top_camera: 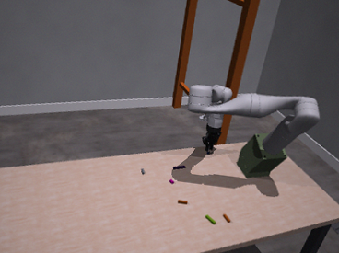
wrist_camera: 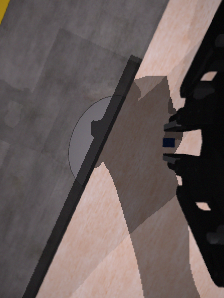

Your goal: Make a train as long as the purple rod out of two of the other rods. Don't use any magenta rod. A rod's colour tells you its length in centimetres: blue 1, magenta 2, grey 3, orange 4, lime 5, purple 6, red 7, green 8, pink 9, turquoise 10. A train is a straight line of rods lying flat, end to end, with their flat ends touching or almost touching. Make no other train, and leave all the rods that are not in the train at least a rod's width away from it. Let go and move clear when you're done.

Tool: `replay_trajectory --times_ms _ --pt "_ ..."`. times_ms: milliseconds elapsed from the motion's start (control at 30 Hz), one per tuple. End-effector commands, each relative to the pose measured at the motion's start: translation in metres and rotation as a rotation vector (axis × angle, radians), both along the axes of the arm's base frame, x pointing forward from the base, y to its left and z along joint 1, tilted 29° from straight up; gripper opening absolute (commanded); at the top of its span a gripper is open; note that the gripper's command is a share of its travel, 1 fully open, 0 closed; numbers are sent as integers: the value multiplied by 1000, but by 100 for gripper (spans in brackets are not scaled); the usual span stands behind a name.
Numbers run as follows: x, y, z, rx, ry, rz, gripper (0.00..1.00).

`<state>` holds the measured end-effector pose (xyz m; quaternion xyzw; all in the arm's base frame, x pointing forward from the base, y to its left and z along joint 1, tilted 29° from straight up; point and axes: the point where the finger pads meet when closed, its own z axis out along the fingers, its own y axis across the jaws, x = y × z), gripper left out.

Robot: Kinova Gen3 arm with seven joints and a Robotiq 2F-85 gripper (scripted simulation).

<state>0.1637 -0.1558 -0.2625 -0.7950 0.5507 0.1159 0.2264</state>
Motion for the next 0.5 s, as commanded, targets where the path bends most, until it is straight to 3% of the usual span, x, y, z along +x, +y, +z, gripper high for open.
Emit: replay_trajectory --times_ms 0,467 --pt "2 0 -3 -5 -5 6 24" --pt "2 5 -13 -5 -5 5 24"
